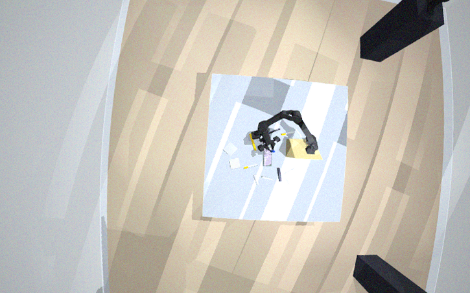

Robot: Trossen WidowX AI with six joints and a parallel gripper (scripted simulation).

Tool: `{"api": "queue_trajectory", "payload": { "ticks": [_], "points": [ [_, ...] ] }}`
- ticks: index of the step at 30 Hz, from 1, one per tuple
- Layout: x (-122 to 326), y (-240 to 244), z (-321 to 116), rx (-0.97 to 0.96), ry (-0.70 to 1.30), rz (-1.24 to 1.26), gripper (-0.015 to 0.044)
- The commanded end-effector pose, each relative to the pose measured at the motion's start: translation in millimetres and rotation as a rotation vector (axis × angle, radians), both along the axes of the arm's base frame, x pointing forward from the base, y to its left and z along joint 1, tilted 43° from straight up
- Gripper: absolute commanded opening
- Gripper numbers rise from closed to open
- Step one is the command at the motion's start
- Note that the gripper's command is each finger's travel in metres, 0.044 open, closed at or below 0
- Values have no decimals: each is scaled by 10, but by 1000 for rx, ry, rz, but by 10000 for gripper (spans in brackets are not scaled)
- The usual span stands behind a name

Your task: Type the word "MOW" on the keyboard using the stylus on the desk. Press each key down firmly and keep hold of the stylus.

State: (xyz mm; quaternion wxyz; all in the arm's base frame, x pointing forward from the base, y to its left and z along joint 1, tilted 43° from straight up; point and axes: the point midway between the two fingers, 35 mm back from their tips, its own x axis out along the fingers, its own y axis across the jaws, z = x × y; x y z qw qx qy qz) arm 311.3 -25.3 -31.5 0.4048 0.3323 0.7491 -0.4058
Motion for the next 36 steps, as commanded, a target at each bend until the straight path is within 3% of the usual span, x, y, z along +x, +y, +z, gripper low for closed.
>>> {"api": "queue_trajectory", "payload": {
  "ticks": [1, 36],
  "points": [
    [-16, -13, 2, -2, 2, 7, 81],
    [-22, -73, -59, -2, 2, 7, 81]
  ]
}}
